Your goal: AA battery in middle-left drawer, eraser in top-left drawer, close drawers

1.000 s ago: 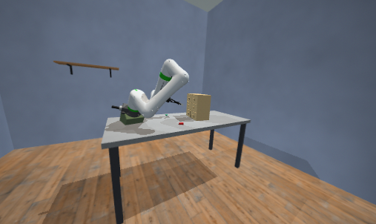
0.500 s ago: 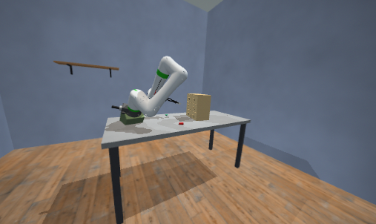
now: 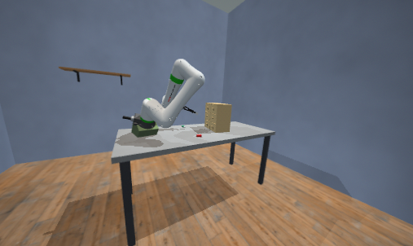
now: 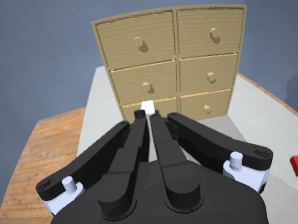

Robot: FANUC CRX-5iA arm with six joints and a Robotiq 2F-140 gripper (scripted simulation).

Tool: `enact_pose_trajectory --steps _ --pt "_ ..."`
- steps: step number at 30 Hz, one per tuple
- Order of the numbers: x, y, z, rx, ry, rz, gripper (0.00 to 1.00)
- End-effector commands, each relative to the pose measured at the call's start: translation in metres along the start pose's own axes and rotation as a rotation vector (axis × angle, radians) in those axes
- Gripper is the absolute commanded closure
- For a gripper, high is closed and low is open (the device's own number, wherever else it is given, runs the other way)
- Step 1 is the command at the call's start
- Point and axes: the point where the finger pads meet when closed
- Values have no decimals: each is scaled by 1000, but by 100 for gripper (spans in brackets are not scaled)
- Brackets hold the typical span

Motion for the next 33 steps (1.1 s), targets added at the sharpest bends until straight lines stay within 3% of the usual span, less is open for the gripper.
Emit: enact_pose_trajectory --steps 1,11,13,33 --pt "2 0 -5 -4 -45 0 100" --pt "10 -1 -24 -17 -226 0 100" --pt "10 -1 -24 -17 -226 0 100" --pt "30 -2 -79 -52 -725 0 100"
Point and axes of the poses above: the point where the finger pads meet when closed, its own z axis out along the fingers, its own y axis across the jaws, x = y × z, and after that the axes turned 4 degrees about z, right-handed
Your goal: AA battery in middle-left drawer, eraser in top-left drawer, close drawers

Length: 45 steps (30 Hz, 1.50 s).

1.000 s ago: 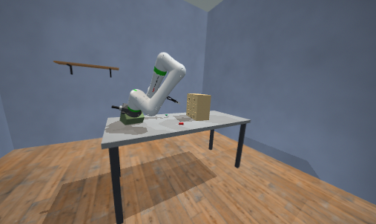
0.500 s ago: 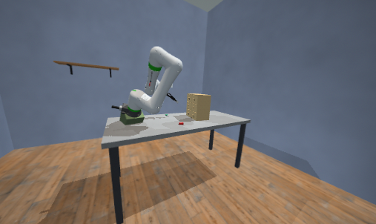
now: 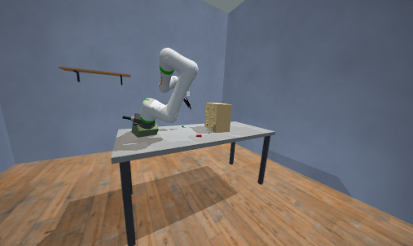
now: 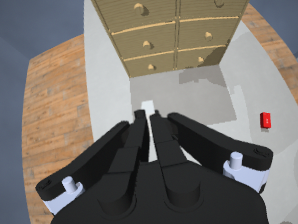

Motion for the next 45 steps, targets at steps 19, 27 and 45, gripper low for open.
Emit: enact_pose_trajectory --steps 19,27,45 --pt "-4 5 -56 -92 -548 9 100" --pt "-5 5 -61 -95 -588 10 100" --pt "23 -1 -89 -96 -587 11 100"
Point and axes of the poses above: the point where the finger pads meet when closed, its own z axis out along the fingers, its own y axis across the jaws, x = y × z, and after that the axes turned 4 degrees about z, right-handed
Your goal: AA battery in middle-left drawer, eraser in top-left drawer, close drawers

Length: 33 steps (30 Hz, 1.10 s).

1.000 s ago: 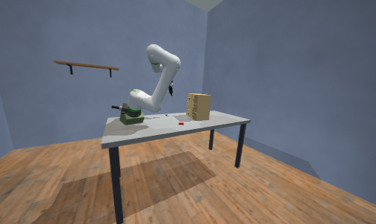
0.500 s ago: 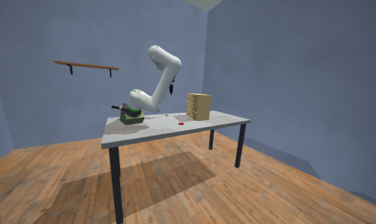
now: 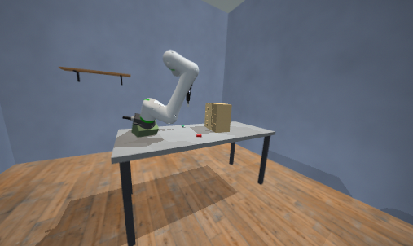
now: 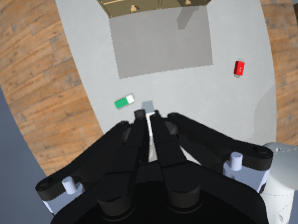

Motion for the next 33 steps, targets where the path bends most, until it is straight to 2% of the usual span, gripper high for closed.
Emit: enact_pose_trajectory --steps 1,3,5,6,10,13,16,18,20,23,26,33 --pt "10 -2 -52 0 2 1 100" --pt "10 -2 -52 0 2 1 100" --pt "13 -1 -84 0 0 0 100" --pt "13 0 -90 1 0 0 100" --pt "14 0 -90 1 9 0 100" --pt "19 -1 -86 6 64 -2 100" --pt "29 -4 -77 18 182 -8 100" --pt "38 -5 -68 28 291 -10 100" --pt "38 -5 -68 28 291 -10 100" --pt "54 -7 -51 43 495 -11 100" --pt "77 -4 -32 38 600 -7 100" --pt "101 -6 -9 48 840 -17 100"
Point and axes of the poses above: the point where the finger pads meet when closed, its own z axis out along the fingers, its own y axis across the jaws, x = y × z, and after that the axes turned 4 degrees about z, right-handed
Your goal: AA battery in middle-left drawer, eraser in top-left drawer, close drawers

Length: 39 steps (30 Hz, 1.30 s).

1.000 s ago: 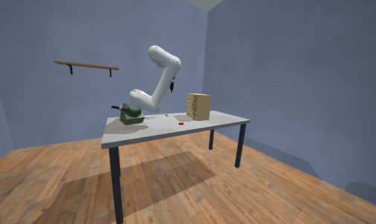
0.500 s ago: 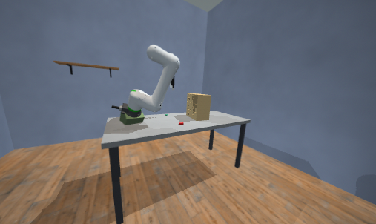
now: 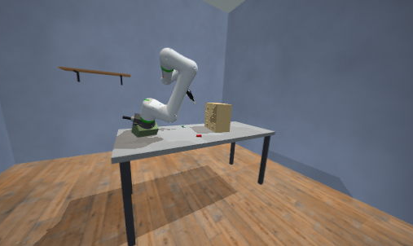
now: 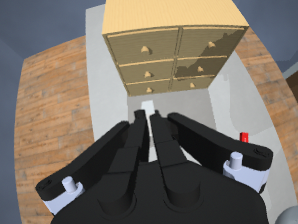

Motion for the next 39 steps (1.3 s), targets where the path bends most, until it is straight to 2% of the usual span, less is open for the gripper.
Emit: enact_pose_trajectory --steps 1,2,4,5,13,14,39 --pt "13 6 39 13 277 32 100" --pt "14 6 43 15 310 30 100" --pt "14 6 43 15 310 30 100" --pt "16 6 47 16 397 34 100" --pt "16 5 56 34 617 51 100" --pt "16 5 56 35 623 52 80" --pt "16 5 57 34 623 52 80"
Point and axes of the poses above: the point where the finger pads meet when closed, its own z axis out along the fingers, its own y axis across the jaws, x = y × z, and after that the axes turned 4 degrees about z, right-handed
